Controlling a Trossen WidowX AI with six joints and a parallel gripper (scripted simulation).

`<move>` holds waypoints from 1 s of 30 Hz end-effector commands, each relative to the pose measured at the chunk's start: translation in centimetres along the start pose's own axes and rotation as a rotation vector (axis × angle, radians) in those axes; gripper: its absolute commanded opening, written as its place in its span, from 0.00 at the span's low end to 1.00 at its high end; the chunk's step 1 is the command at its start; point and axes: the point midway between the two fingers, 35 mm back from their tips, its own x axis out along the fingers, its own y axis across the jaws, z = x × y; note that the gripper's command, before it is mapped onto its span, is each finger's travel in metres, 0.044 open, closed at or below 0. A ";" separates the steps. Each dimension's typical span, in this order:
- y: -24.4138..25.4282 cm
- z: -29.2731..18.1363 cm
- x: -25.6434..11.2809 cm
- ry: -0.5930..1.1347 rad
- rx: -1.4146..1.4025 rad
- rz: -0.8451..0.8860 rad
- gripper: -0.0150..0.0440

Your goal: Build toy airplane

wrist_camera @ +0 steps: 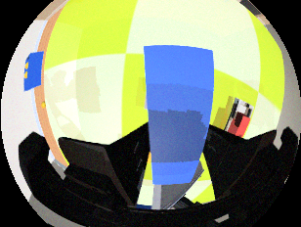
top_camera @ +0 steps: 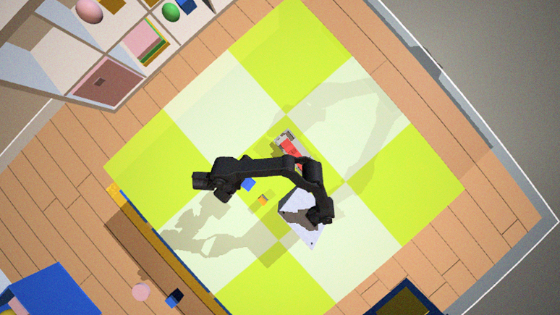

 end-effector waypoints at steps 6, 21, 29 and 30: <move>-3.2 -0.1 -0.1 -0.013 -0.159 0.006 0.25; -8.0 -1.1 0.4 -0.018 -0.423 0.008 0.25; -10.5 -2.0 0.8 -0.019 -0.565 0.007 0.25; -10.8 -2.1 0.9 -0.019 -0.583 0.007 0.25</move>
